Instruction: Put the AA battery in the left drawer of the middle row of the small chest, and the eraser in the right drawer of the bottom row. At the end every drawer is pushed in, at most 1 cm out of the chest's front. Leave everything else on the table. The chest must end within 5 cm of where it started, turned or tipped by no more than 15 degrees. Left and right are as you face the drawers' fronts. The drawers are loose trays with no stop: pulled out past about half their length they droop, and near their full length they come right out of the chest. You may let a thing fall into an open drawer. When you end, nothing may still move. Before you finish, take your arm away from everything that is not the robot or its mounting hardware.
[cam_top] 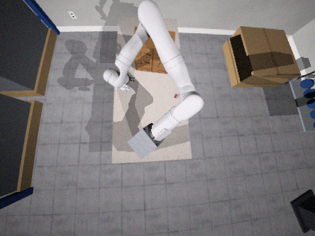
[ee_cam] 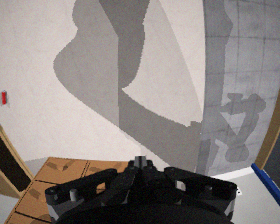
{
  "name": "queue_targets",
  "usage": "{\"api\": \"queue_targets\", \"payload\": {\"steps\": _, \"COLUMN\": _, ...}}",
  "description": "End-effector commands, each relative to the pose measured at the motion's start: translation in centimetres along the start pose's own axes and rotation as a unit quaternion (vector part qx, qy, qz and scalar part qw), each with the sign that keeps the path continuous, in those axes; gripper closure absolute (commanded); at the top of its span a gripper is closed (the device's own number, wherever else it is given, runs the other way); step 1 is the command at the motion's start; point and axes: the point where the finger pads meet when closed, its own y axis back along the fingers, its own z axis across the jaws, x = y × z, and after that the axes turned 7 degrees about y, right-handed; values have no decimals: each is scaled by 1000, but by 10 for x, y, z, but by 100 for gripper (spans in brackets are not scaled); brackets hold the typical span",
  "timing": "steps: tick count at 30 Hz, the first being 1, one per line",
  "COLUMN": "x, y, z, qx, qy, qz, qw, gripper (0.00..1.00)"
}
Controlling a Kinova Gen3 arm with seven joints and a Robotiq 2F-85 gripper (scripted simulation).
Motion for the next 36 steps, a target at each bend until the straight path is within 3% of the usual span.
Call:
{"api": "queue_targets", "payload": {"steps": 1, "x": -9, "y": 4, "z": -1, "qx": -4, "qy": -13, "qz": 16, "qw": 1000, "gripper": 100}}
{"api": "queue_targets", "payload": {"steps": 10, "x": -7, "y": 18, "z": -1, "qx": -12, "qy": -13, "qz": 80, "qw": 997, "gripper": 100}}
{"api": "queue_targets", "payload": {"steps": 12, "x": -7, "y": 18, "z": -1, "qx": -12, "qy": -13, "qz": 80, "qw": 997, "gripper": 100}}
{"api": "queue_targets", "payload": {"steps": 27, "x": -3, "y": 36, "z": 0, "qx": -24, "qy": -13, "qz": 167, "qw": 986, "gripper": 100}}
{"api": "queue_targets", "payload": {"steps": 36, "x": -2, "y": 42, "z": 0, "qx": -28, "qy": -13, "qz": 197, "qw": 980, "gripper": 100}}
